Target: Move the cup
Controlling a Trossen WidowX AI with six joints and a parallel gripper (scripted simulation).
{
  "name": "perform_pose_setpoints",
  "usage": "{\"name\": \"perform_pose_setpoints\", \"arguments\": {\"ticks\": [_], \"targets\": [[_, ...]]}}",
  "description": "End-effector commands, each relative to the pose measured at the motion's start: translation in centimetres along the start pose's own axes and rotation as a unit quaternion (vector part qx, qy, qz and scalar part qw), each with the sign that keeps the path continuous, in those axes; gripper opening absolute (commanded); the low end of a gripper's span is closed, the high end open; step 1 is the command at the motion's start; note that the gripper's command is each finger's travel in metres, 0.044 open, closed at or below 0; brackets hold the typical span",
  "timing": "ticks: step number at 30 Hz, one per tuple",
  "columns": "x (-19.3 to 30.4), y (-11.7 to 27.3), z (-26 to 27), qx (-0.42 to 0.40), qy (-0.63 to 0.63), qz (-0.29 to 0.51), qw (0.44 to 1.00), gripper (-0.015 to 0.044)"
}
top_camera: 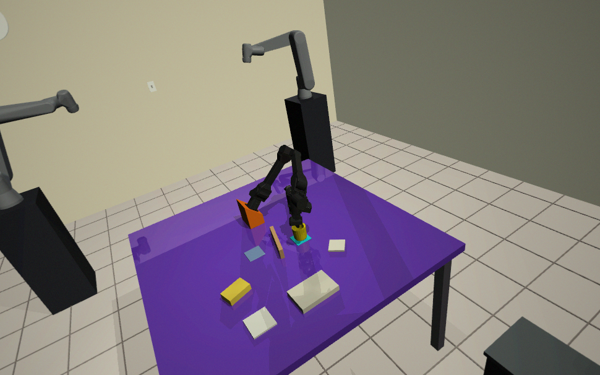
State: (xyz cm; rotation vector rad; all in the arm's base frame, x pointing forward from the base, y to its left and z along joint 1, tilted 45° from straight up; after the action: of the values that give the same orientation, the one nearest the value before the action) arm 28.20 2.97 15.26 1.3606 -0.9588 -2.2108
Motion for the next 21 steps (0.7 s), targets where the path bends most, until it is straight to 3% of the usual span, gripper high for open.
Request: {"name": "perform_pose_setpoints", "arguments": {"ticks": [1, 21], "targets": [[-0.1, 0.7, -0.1, 0.002, 0.003, -0.001, 1.000, 0.0147], [0.2, 3.4, 0.1, 0.001, 0.001, -0.002, 1.000, 0.0147]]}}
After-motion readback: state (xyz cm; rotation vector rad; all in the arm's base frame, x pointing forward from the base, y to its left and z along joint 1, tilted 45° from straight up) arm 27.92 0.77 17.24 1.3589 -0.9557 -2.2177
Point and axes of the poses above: the point midway between the two fingers, 35 mm back from their tips, its own y axis back along the fingers, its own z axis across the jaws, x = y × z, the point moved 8 cm from there along y, back along the fingers, and after that the axes turned 3 degrees about y, right-handed, at the moved point
